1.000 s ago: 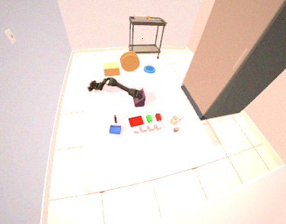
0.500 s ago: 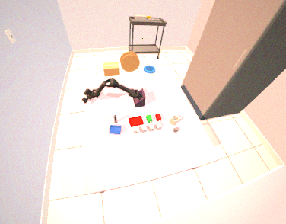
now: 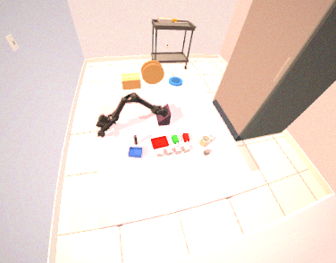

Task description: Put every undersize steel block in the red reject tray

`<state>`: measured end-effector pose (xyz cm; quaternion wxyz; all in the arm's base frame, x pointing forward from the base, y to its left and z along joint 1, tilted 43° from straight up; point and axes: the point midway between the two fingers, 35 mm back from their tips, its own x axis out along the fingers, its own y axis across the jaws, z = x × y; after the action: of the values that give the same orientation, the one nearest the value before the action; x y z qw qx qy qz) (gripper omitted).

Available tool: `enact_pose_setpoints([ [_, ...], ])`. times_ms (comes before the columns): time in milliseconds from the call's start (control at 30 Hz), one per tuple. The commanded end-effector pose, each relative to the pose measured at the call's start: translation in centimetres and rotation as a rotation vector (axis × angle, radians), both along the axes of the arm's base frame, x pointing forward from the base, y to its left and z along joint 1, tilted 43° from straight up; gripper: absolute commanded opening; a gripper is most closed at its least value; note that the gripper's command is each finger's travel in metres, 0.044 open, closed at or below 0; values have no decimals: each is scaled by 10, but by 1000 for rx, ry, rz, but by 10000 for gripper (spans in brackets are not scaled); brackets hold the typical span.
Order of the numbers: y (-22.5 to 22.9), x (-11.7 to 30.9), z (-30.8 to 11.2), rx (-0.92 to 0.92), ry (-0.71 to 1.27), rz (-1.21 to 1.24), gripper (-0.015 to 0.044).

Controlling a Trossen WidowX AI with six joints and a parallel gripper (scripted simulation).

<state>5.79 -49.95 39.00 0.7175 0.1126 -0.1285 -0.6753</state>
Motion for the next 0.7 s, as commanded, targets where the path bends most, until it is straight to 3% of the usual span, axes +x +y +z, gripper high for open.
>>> enact_pose_setpoints([
  [0, 10, 46, -13, 36, 65, 97, 300],
  [333, 73, 195, -74, 150, 361, 428, 300],
  [667, 150, 289, -124, 129, 753, 680, 300],
])
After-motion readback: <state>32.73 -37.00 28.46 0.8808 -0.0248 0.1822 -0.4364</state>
